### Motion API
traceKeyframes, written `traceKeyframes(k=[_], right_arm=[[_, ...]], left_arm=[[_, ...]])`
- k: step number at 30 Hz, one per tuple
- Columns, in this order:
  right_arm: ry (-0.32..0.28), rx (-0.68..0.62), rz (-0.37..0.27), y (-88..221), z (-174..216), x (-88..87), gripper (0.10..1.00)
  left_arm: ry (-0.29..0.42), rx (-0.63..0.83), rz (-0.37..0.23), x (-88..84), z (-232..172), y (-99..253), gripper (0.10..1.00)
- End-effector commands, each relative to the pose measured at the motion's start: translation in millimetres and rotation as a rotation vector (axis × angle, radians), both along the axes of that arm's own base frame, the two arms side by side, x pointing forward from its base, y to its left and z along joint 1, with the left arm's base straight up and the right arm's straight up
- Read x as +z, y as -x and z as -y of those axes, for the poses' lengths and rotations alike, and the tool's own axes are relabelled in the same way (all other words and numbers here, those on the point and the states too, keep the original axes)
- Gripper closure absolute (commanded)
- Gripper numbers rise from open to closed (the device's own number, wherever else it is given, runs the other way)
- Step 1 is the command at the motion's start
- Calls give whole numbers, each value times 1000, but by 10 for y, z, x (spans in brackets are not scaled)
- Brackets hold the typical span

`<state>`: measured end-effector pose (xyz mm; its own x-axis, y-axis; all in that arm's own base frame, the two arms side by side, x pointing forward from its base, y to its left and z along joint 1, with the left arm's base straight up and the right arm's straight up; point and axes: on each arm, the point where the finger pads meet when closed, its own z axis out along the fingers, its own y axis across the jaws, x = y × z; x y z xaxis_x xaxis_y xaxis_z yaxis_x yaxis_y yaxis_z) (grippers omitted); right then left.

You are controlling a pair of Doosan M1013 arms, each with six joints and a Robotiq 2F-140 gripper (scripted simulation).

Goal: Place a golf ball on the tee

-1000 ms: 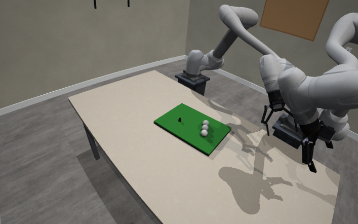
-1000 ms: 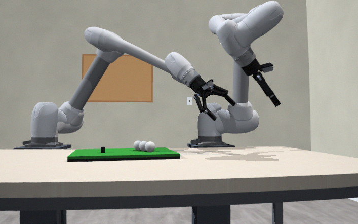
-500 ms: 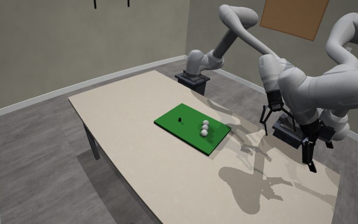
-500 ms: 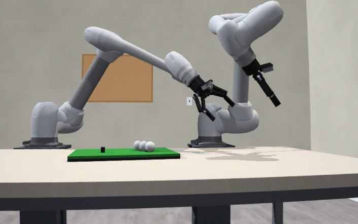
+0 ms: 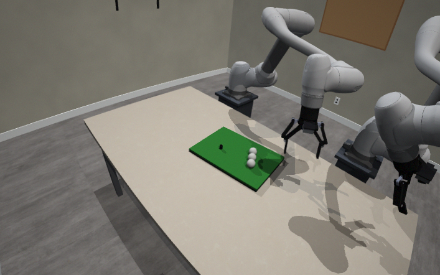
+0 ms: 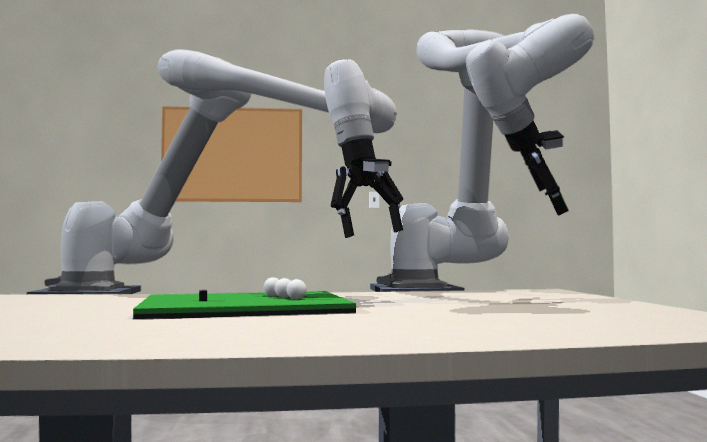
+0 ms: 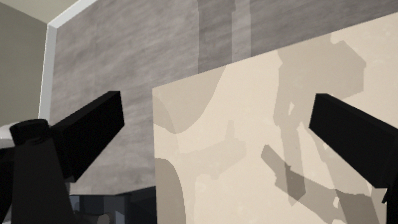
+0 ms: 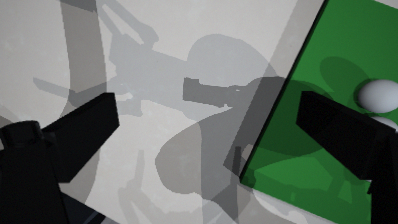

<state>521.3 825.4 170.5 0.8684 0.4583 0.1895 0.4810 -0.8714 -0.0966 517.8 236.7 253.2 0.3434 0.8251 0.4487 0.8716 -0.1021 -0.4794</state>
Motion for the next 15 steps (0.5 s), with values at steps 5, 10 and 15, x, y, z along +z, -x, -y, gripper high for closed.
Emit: traceKeyframes(k=[5, 10, 15], right_arm=[[180, 73, -114, -360, 1207, -139, 98], [180, 73, -114, -577, 1958, -260, 98], [180, 73, -114, -621, 2103, -282, 98]], left_arm=[[159, 108, -87, -43, -735, 851, 98], [258, 164, -113, -73, -1068, 1426, 98], [320, 196, -120, -90, -1230, 1789, 98]])
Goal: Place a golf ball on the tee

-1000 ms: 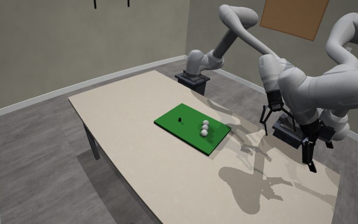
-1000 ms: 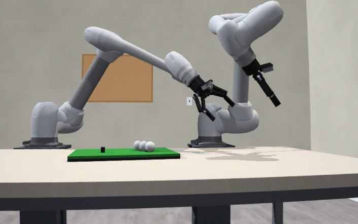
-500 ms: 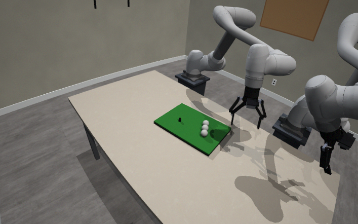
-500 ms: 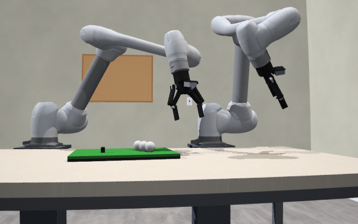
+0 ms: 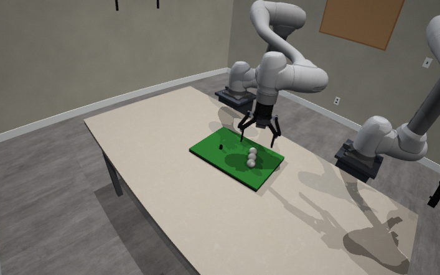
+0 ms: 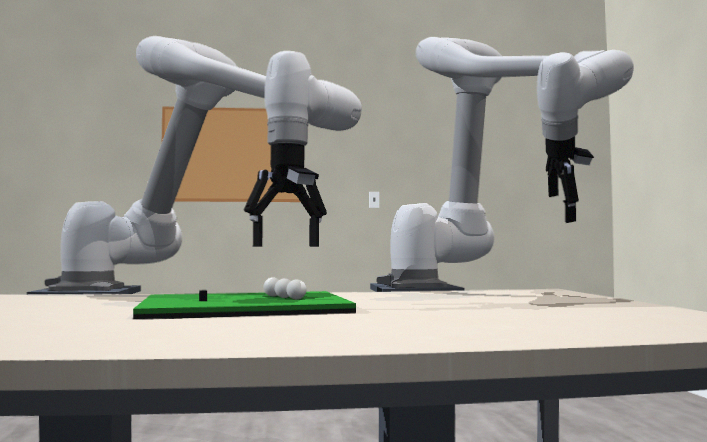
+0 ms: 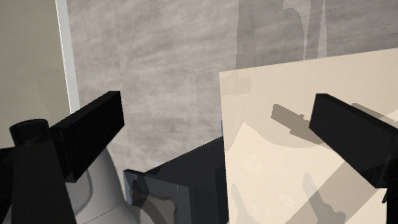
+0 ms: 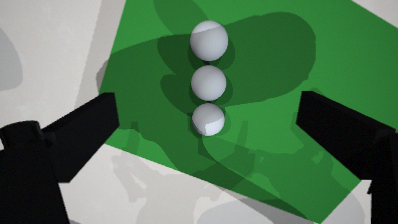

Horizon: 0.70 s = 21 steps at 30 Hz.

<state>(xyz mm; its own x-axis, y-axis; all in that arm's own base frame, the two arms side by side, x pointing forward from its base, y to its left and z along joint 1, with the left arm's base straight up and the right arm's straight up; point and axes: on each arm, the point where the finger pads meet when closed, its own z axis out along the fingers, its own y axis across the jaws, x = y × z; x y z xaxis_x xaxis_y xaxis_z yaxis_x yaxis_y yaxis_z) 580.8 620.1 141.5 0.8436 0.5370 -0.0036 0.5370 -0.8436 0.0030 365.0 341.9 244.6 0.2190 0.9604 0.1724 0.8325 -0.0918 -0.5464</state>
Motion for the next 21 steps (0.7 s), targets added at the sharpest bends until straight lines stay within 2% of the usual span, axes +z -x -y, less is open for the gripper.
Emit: traceKeyframes(k=[1, 3, 4, 7, 9, 15, 17, 19, 21], right_arm=[[-6, 2, 2, -25, 50, 8, 98], [-6, 2, 2, -25, 50, -67, 98], [-5, 2, 2, -24, 51, -198, 98], [-5, 1, 2, -19, 56, -774, 98], [-5, 1, 2, -17, 59, -974, 98], [-5, 1, 2, -16, 59, -985, 98], [-5, 1, 2, -16, 59, -985, 98], [-5, 1, 2, -16, 59, -985, 98], [-5, 1, 2, -16, 59, -985, 98]], left_arm=[[84, 42, -11, -15, -264, 490, 98], [140, 72, -7, -28, -353, 802, 98], [158, 82, -5, -33, -376, 902, 98], [219, 114, 8, -46, -437, 1241, 98], [258, 134, 20, -55, -461, 1463, 98], [371, 192, 73, -78, -462, 2096, 98], [371, 192, 73, -78, -462, 2096, 98], [431, 222, 117, -90, -418, 2442, 98], [460, 237, 142, -95, -384, 2613, 98]])
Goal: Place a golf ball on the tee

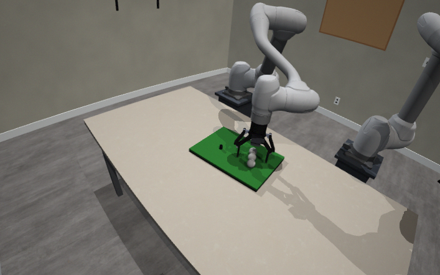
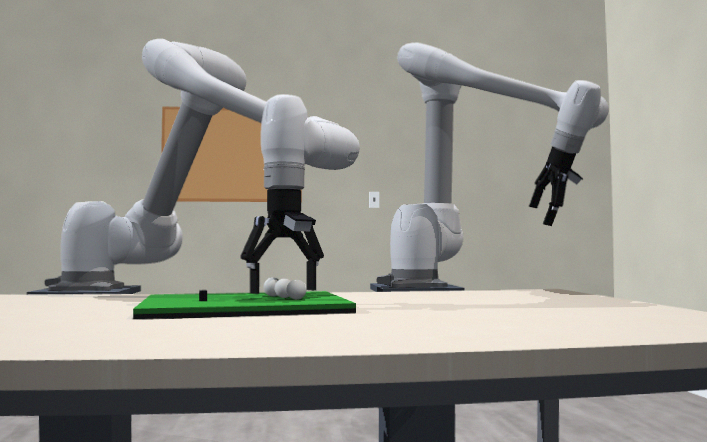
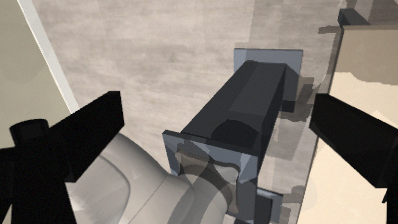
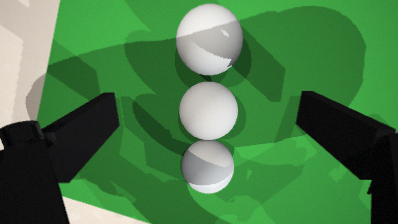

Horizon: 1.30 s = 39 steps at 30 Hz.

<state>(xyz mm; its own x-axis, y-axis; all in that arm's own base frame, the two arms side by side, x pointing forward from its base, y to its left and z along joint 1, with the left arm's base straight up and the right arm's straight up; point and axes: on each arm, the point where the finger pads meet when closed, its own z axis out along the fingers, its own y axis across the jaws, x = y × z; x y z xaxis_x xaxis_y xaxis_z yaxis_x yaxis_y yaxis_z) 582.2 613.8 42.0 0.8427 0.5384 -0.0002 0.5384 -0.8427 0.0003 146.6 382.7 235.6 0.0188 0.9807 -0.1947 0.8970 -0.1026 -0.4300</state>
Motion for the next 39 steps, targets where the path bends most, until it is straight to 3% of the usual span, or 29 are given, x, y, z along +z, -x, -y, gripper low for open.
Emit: traceKeyframes(k=[1, 11, 13, 21, 26, 34, 35, 39], right_arm=[[-1, 0, 1, -2, -4, 10, 98], [-1, 0, 1, -2, -4, 10, 98], [-1, 0, 1, -2, -4, 10, 98], [-1, 0, 1, -2, -4, 10, 98], [-1, 0, 1, -2, -4, 10, 98], [-1, 0, 1, -2, -4, 10, 98], [-1, 0, 1, -2, -4, 10, 999], [-1, 0, 1, -2, -4, 10, 999]], left_arm=[[87, 50, 67, -7, 45, 516, 98], [193, 142, 235, -26, 348, 1297, 98], [193, 142, 235, -26, 348, 1297, 98], [225, 198, 374, -31, 625, 1718, 98], [228, 210, 408, -31, 695, 1803, 98], [228, 212, 414, -31, 707, 1818, 98], [228, 212, 414, -31, 707, 1818, 98], [228, 212, 414, -31, 707, 1818, 98]])
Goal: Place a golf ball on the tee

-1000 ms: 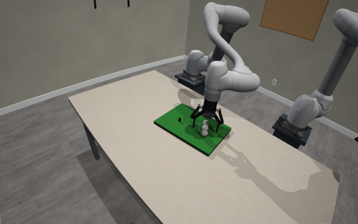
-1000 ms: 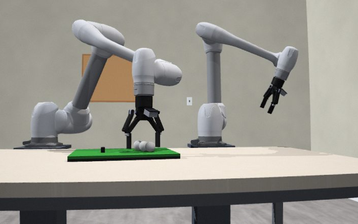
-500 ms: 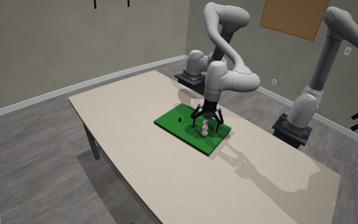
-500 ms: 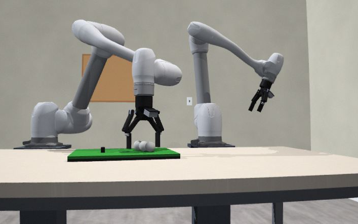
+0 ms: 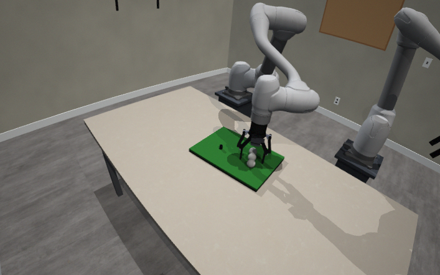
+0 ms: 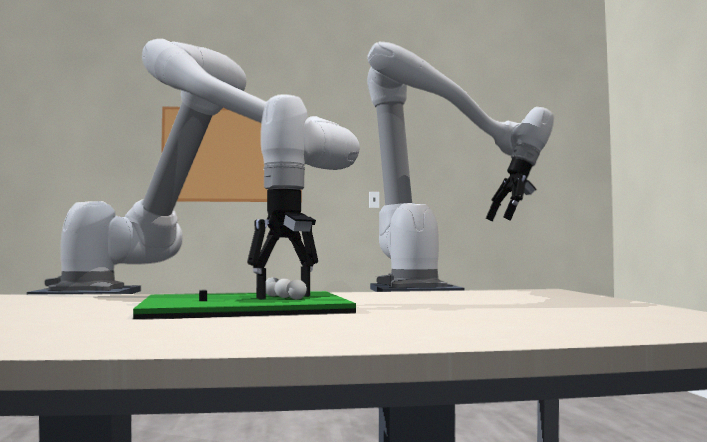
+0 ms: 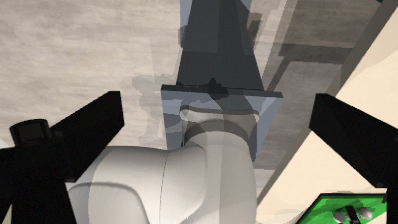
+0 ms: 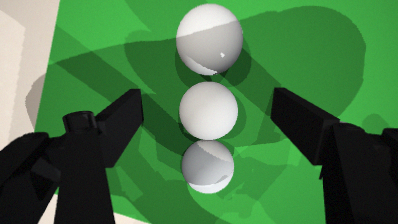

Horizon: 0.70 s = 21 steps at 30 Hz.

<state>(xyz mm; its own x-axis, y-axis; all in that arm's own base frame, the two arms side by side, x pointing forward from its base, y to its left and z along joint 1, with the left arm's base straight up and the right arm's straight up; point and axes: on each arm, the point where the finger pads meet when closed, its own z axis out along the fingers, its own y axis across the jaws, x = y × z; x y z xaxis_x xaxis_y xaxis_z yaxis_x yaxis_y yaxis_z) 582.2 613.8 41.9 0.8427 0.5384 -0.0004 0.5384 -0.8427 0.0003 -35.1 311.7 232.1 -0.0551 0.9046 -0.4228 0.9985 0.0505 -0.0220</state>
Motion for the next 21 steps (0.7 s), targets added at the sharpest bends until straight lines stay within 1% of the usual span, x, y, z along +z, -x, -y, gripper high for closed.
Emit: traceKeyframes(k=[1, 10, 12, 14, 19, 21], right_arm=[[-1, 0, 1, -3, -4, 11, 999], [-1, 0, 1, -3, -4, 14, 999], [-1, 0, 1, -3, -5, 68, 999], [-2, 0, 1, -4, -5, 218, 999], [-2, 0, 1, -2, -3, 794, 999], [-2, 0, 1, 0, -1, 945, 999]], left_arm=[[-1, 0, 0, 4, -3, 2, 98], [-1, 0, 0, 4, -3, 2, 98], [-1, 0, 0, 4, -3, 2, 98], [-1, 0, 0, 4, -3, 2, 98], [-1, 0, 0, 4, -3, 2, 98], [-1, 0, 0, 4, -3, 2, 98]])
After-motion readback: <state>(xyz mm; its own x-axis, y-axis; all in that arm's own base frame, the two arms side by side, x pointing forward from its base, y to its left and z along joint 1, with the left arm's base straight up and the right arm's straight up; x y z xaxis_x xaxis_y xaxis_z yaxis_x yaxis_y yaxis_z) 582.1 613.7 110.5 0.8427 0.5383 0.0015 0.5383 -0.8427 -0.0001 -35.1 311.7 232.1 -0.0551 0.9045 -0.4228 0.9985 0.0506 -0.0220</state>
